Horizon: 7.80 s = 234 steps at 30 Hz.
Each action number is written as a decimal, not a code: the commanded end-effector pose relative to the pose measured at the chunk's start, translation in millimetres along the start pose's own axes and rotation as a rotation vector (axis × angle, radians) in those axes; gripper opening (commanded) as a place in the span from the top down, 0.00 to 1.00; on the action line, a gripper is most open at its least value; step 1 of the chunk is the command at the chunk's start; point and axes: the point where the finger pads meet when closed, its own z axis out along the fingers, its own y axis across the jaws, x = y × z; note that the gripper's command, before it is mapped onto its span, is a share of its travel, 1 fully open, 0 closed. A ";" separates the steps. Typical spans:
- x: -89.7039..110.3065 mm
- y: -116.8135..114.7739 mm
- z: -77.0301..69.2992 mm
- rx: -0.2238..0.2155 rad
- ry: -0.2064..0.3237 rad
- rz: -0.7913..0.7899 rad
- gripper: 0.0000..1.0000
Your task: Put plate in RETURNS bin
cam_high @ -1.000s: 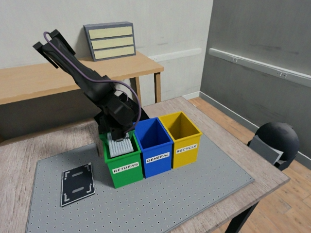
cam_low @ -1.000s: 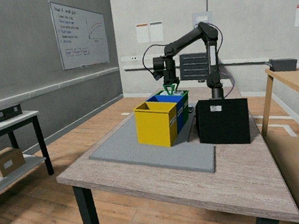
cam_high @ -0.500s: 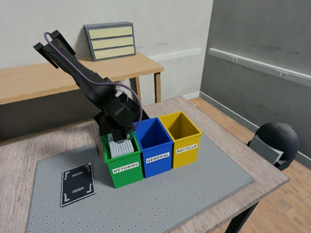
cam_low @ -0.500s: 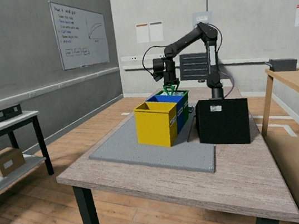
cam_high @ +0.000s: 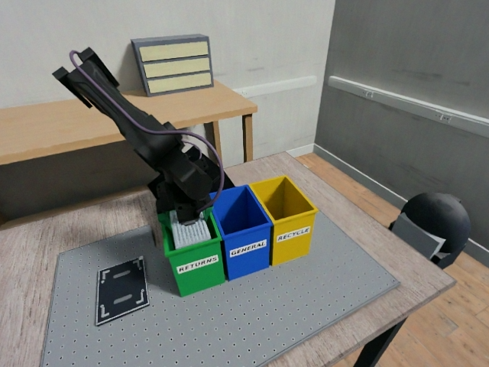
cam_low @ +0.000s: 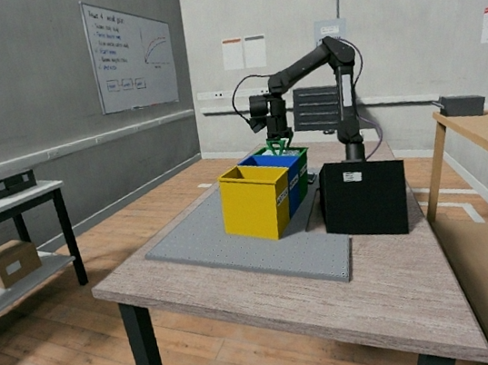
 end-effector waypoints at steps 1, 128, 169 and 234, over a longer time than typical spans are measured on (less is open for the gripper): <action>-12.3 -0.8 -11.8 -0.014 -0.066 0.013 1.00; -4.3 -0.4 -5.4 -0.007 -0.029 0.003 0.18; -5.6 -0.9 -63.3 -0.021 -0.054 0.012 0.18; -3.5 -102.6 -70.6 -0.014 -0.050 0.016 0.18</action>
